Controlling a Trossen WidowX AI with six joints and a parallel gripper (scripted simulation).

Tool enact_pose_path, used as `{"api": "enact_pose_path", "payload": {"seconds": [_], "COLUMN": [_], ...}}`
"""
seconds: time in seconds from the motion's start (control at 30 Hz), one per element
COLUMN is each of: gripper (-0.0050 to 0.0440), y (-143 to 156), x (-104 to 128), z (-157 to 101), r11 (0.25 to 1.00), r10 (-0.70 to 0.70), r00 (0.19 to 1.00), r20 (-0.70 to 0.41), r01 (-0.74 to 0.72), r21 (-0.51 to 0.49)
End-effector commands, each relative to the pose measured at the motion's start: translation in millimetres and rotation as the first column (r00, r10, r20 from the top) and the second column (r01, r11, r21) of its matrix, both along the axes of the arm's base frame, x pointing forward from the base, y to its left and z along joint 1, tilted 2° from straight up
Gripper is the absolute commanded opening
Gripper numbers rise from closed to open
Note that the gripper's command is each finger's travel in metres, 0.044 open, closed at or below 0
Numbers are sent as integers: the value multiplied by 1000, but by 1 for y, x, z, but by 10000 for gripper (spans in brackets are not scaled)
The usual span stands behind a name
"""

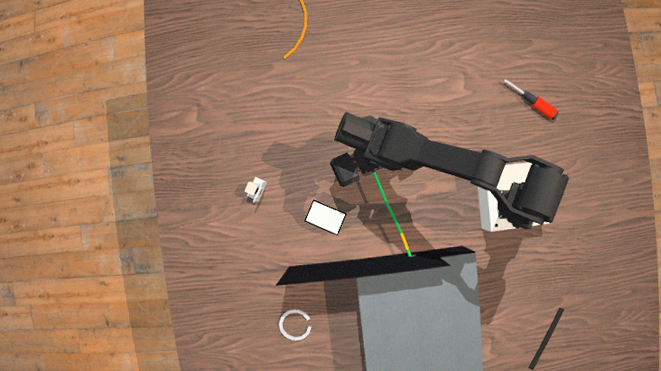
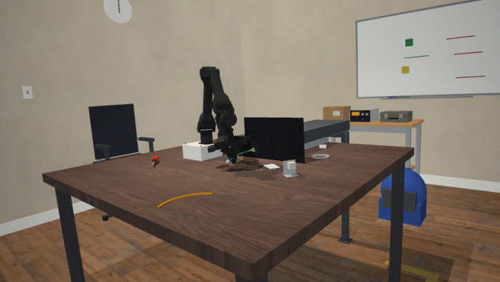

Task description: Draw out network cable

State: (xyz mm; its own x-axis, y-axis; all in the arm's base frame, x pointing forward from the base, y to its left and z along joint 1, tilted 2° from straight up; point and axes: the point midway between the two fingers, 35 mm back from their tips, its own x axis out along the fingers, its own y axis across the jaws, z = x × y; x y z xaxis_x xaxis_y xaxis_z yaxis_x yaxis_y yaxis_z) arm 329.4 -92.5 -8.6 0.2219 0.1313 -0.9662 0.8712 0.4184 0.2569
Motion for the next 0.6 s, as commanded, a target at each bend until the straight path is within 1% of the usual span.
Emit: {"api": "enact_pose_path", "payload": {"seconds": [0.0, 0.13, 0.33, 0.5, 0.57], "gripper": [-50, -50, -50, -50, -50], "y": [0, 6, 24, 41, 41], "x": [11, 19, 45, 67, 67], "z": [8, 6, 7, 9, 9], "r11": [1000, 998, 979, 948, 948], "r10": [16, 60, 188, 292, 292], "r00": [999, 997, 973, 934, 934], "r20": [40, 56, 133, 204, 204], "r01": [-15, -60, -196, -311, -311], "r21": [-9, 10, 47, 69, 69]}}
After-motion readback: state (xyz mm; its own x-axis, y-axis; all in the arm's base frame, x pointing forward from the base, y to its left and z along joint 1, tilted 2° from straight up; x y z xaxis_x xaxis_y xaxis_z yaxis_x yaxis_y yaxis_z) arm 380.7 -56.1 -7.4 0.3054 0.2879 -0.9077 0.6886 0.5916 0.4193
